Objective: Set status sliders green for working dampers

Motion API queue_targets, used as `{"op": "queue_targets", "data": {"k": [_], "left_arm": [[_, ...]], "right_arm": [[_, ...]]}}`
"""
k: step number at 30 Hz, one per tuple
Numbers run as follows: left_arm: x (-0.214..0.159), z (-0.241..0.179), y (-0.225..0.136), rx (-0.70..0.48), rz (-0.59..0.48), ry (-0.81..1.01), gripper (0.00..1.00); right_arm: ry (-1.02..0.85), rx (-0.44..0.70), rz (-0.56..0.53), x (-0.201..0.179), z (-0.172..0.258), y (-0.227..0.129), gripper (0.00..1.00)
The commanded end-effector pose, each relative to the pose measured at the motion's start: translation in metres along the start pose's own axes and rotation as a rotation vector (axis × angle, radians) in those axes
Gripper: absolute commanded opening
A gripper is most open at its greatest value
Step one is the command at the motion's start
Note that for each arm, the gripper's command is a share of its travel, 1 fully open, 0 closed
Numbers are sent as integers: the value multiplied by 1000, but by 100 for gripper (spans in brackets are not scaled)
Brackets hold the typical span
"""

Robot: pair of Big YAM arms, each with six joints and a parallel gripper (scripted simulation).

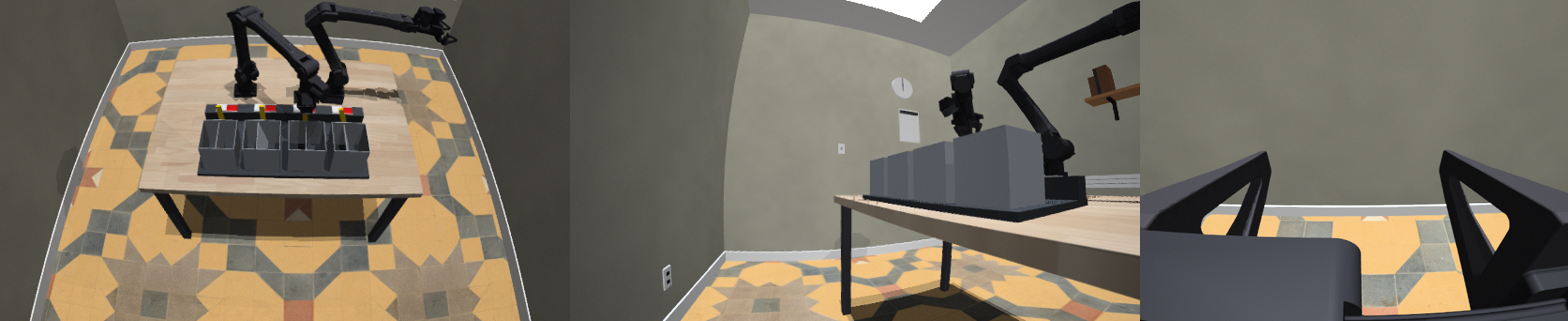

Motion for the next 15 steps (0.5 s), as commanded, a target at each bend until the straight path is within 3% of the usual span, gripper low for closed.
{"op": "queue_targets", "data": {"k": [1,15], "left_arm": [[45,8,3,15,-83,-9,100],[45,8,3,15,-83,-9,100]], "right_arm": [[-8,50,-35,4,16,-29,36],[-8,58,-41,5,11,-74,36]]}}
Point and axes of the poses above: on each arm, the point where the finger pads meet when closed, its own y axis out along the fingers, its own z axis across the jaws, x = y × z, the point moved 1 cm from there along -y, back along the fingers, and after that the axes turned 15 degrees about y, right-handed, at the moved point
